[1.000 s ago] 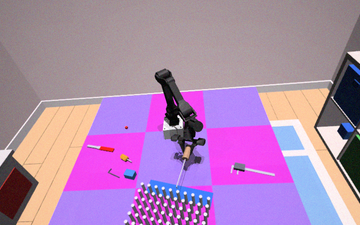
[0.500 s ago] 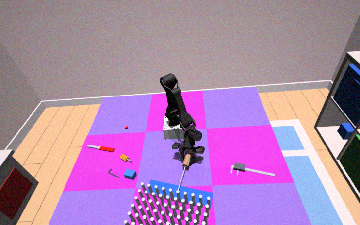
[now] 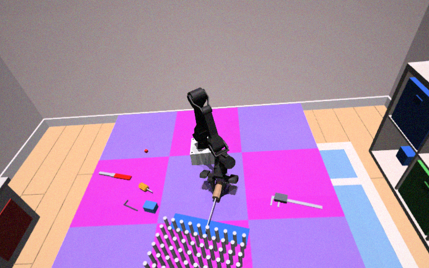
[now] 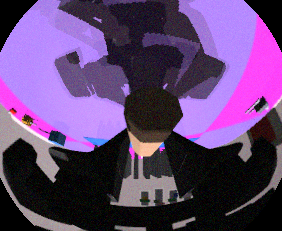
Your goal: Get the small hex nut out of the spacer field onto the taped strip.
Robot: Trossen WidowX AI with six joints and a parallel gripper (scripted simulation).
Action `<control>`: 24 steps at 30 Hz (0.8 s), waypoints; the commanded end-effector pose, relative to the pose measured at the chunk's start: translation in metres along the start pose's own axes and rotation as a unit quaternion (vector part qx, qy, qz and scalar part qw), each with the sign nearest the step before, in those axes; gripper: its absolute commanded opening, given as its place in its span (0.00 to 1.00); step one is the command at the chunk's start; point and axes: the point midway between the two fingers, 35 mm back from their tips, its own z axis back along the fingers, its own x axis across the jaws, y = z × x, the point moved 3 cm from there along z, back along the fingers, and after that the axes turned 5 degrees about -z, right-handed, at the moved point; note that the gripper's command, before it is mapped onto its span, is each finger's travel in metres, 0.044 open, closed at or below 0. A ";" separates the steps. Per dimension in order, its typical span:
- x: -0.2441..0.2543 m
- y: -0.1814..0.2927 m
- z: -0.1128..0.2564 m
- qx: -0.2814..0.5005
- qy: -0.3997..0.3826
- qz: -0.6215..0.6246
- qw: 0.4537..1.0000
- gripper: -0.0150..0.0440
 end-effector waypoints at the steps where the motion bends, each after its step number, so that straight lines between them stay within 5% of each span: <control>1: -0.002 0.004 -0.003 0.002 0.002 0.000 1.000 0.25; 24: -0.004 0.021 -0.012 0.002 0.002 0.000 1.000 0.25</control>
